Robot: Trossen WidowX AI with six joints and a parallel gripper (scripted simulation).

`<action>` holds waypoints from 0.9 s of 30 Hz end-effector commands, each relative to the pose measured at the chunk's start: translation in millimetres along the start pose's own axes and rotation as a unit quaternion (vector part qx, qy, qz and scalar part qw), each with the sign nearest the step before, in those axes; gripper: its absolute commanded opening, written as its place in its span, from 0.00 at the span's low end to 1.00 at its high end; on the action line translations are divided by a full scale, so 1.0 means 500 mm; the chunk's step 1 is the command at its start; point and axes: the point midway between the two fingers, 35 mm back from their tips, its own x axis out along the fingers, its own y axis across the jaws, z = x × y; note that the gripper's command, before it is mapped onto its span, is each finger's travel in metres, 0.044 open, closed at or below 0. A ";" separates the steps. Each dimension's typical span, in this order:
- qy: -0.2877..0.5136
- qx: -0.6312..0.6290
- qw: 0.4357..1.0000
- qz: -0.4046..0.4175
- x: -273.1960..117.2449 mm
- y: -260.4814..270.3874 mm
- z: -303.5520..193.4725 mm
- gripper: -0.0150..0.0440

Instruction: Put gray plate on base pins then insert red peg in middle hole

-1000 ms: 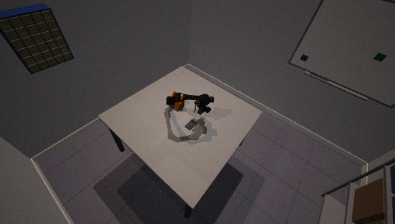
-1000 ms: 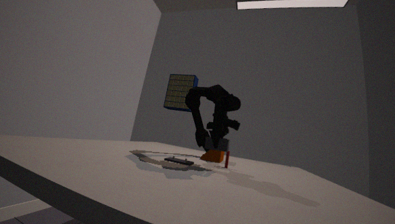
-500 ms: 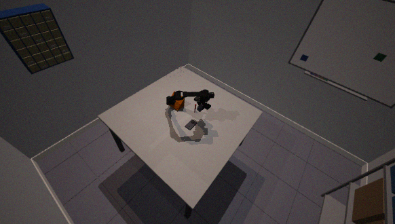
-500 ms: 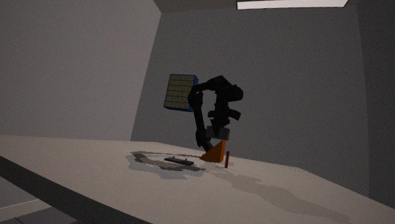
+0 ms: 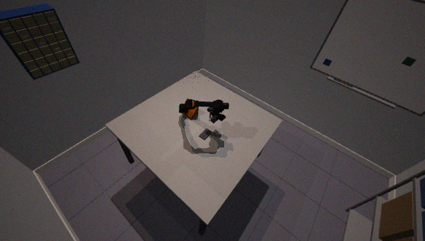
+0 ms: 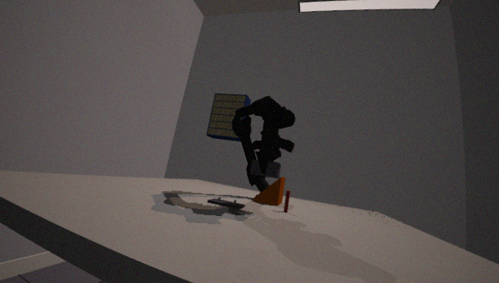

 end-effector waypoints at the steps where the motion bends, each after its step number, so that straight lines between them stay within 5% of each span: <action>1: 0.003 -0.008 1.000 0.001 0.015 -0.003 -0.023 0.25; 27: 0.006 -0.036 0.999 0.000 0.090 -0.012 -0.175 0.25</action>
